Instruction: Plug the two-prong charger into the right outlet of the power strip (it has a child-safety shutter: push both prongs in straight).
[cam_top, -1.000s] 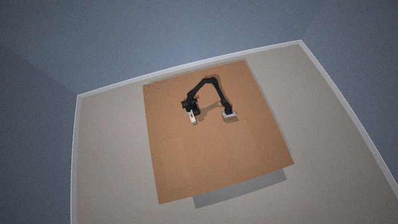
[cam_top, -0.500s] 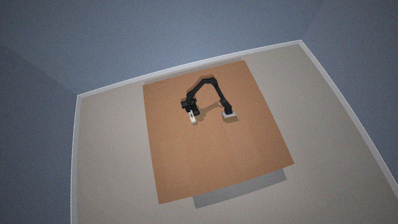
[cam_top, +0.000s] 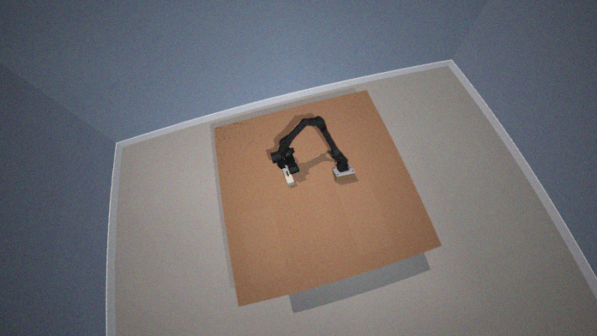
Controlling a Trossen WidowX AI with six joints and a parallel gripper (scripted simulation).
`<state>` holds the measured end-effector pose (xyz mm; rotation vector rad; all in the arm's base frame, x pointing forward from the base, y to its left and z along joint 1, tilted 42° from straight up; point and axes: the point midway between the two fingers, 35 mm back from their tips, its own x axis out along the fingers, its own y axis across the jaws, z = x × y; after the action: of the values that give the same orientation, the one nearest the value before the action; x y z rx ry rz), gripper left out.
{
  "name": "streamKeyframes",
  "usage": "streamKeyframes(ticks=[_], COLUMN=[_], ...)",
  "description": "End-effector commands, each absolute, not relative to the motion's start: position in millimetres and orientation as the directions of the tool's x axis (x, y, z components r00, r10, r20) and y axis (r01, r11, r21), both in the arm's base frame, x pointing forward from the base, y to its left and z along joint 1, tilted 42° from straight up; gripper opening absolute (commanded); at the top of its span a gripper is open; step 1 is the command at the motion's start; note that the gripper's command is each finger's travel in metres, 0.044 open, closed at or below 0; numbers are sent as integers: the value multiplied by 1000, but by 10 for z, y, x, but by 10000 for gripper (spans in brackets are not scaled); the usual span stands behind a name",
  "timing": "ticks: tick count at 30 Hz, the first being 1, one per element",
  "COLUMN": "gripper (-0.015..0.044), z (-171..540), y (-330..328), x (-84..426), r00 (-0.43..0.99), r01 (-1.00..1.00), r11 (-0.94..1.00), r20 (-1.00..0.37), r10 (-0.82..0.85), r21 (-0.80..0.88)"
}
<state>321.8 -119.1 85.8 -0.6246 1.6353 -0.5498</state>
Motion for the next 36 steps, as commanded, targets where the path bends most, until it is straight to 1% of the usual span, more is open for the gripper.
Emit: streamKeyframes(ticks=[1, 36], gripper=[0, 0], z=[857, 870], y=[-1193, -1183], x=[3290, 3308], r00=[-100, -100], r01=[-77, -77], r11=[739, 739], r20=[-732, -732], r10=[-674, -674], r21=[-669, -669])
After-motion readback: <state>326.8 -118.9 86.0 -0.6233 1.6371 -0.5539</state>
